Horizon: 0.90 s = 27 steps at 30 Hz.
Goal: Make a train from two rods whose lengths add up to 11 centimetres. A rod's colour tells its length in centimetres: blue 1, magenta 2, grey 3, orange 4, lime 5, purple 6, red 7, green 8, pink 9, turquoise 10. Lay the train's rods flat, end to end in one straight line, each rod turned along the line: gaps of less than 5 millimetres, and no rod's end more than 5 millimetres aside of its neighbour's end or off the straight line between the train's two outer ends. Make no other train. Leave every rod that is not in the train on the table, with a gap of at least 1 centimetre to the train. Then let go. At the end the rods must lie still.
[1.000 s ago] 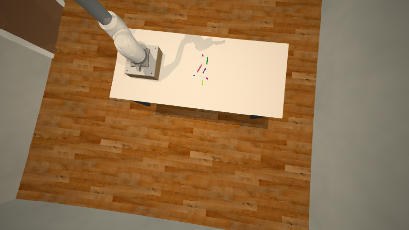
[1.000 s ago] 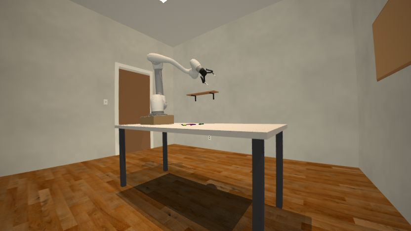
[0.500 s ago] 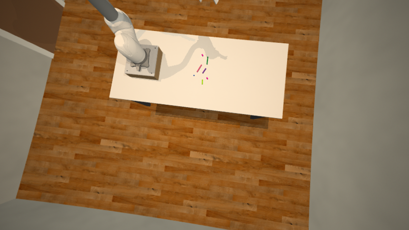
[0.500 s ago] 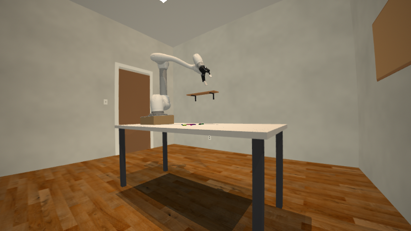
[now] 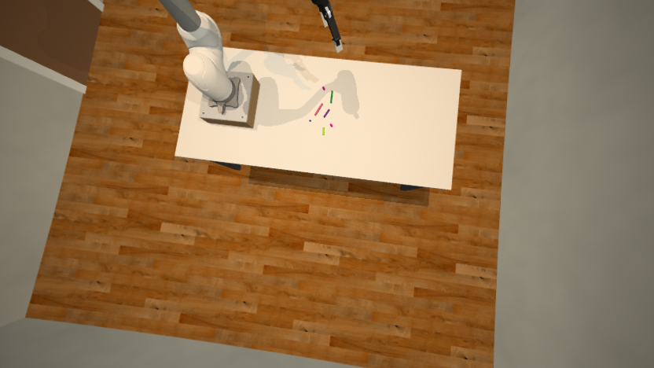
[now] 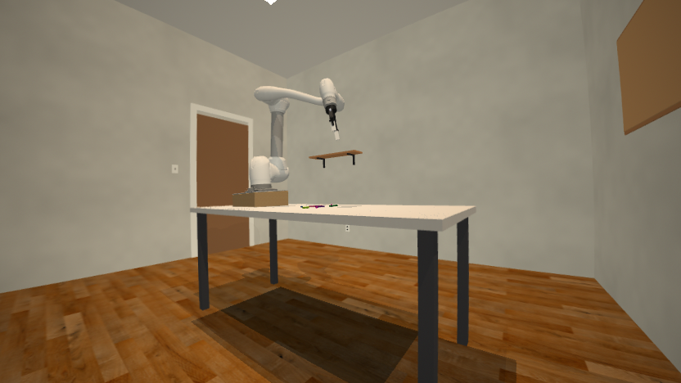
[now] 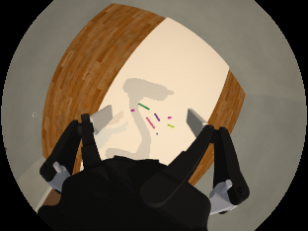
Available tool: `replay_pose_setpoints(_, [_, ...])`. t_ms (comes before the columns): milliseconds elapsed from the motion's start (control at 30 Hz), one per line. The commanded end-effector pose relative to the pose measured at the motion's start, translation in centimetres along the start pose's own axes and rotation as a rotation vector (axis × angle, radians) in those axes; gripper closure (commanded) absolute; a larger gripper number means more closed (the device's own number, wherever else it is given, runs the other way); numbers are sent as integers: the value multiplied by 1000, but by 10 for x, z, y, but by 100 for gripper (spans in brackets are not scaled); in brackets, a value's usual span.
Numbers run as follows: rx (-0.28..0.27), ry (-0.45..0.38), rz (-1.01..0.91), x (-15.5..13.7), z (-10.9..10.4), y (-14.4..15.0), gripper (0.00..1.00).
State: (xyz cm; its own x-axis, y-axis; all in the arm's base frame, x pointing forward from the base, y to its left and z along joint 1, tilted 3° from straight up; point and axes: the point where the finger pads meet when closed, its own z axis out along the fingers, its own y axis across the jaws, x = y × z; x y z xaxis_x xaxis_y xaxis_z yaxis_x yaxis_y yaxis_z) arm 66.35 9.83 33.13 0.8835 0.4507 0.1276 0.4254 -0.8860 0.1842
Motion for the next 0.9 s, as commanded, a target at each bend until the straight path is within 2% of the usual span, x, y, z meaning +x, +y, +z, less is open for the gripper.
replay_pose_setpoints(0, [50, -57, 149, -18, 8, 28, 0])
replay_pose_setpoints(267, [144, -160, 433, -54, 16, 76, 0])
replay_pose_setpoints(300, [148, -173, 462, -63, 41, 82, 0])
replay_pose_setpoints(400, [149, -173, 464, -63, 42, 82, 0])
replay_pose_setpoints(433, [143, -178, 470, -73, 75, 84, 0])
replay_pose_setpoints(500, [141, -181, 473, -77, 89, 84, 0])
replay_pose_setpoints(867, [124, -201, 494, -132, 209, 81, 0])
